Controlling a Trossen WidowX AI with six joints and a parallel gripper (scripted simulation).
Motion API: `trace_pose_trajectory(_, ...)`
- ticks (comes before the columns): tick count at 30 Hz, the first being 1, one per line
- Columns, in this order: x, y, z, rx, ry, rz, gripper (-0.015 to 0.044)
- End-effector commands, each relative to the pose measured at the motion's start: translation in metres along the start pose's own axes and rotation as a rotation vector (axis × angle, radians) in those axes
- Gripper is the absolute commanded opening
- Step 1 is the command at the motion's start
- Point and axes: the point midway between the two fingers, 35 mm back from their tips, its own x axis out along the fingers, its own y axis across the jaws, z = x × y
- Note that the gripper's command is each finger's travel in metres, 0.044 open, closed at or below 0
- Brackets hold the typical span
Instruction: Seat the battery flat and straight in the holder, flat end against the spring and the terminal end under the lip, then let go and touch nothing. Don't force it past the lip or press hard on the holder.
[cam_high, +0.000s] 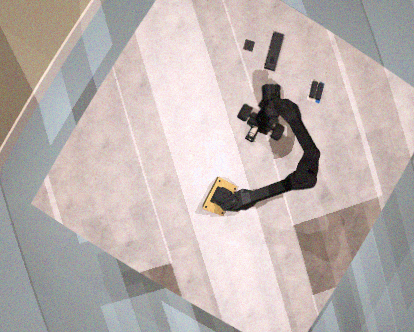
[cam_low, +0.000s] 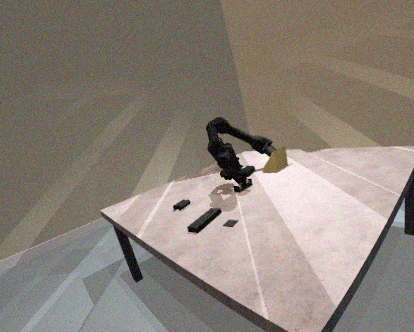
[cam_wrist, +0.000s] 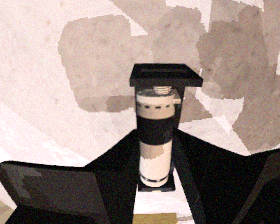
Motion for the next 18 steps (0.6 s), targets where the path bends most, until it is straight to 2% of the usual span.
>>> trace_pose_trajectory(1,0.0001,0.0005,0.0046,0.006,-0.042,0.001,0.0076)
trace_pose_trajectory(18,0.0025,-0.001,0.0012,0.005,-0.112,0.005,0.0076)
